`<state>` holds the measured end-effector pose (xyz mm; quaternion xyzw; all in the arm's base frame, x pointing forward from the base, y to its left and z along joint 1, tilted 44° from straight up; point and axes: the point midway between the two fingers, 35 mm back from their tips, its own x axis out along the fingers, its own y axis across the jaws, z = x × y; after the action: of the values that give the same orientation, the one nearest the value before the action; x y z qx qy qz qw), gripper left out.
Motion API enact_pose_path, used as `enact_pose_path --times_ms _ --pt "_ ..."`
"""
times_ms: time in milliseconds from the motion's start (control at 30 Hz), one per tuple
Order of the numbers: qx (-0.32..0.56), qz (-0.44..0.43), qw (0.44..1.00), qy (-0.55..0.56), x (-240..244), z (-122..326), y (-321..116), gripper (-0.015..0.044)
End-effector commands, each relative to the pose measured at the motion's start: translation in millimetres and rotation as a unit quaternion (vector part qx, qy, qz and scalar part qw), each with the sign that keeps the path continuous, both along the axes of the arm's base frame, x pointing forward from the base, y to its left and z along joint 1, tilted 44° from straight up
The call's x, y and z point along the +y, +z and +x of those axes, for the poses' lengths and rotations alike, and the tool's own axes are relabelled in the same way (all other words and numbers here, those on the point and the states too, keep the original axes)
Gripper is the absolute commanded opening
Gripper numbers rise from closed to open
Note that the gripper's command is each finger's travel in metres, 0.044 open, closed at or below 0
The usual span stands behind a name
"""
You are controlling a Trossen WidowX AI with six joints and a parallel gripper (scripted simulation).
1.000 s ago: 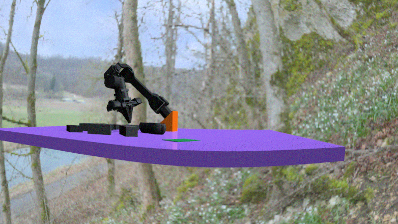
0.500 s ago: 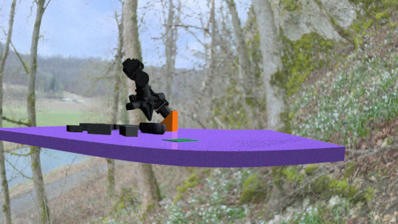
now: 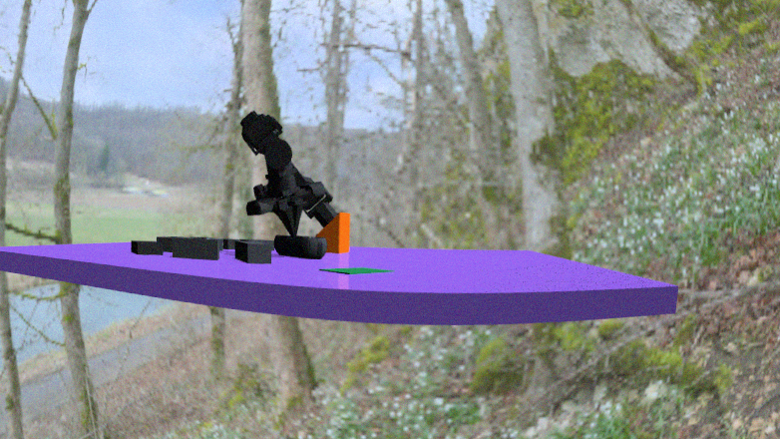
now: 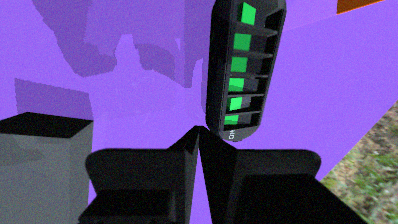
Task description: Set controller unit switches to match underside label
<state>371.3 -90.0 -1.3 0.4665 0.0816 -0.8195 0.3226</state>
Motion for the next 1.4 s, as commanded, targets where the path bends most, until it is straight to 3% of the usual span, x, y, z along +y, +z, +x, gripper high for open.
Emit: enact_pose_path --times_ms 0,1367 --pt "0.005 -0.002 1.0 0.002 -5.7 -3.3 -7.1 0.0" --pt "0.005 -0.005 1.0 0.002 -23.8 -15.0 -34.0 0.0"
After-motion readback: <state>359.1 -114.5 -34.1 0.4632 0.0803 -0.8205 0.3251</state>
